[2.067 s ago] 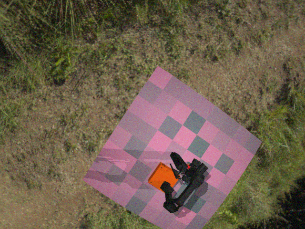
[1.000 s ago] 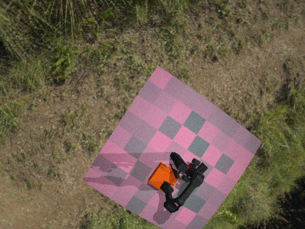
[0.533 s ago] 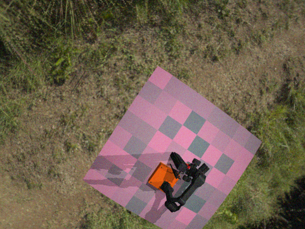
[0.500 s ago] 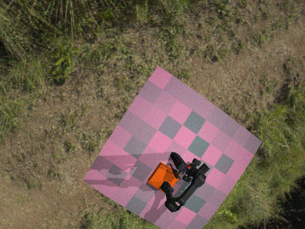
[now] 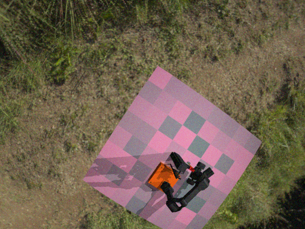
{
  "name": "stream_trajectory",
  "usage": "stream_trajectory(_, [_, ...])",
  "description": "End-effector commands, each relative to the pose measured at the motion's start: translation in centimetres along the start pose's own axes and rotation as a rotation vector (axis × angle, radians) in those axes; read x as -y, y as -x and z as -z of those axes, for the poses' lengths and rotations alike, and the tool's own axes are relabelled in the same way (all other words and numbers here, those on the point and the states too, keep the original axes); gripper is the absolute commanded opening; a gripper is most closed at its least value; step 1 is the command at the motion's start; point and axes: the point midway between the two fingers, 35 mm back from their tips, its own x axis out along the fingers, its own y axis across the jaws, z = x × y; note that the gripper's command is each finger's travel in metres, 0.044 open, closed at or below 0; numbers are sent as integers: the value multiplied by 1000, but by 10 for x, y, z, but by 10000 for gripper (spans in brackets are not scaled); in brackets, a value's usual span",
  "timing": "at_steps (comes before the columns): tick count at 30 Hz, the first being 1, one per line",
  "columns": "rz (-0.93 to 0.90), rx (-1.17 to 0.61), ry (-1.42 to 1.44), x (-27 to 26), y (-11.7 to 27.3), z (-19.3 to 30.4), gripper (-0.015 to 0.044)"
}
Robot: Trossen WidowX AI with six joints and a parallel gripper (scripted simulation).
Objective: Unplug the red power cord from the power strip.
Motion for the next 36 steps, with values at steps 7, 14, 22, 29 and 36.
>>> stream_trajectory(7, [-6, 0, 3, -2, -2, 13, 236])
stream_trajectory(14, [-6, 2, 3, -3, 1, 1, 420])
stream_trajectory(22, [-6, 5, 3, -2, 11, -47, 440])
stream_trajectory(29, [-6, 5, 3, -2, 11, -47, 440])
stream_trajectory(36, [-6, 5, 3, -2, 11, -47, 440])
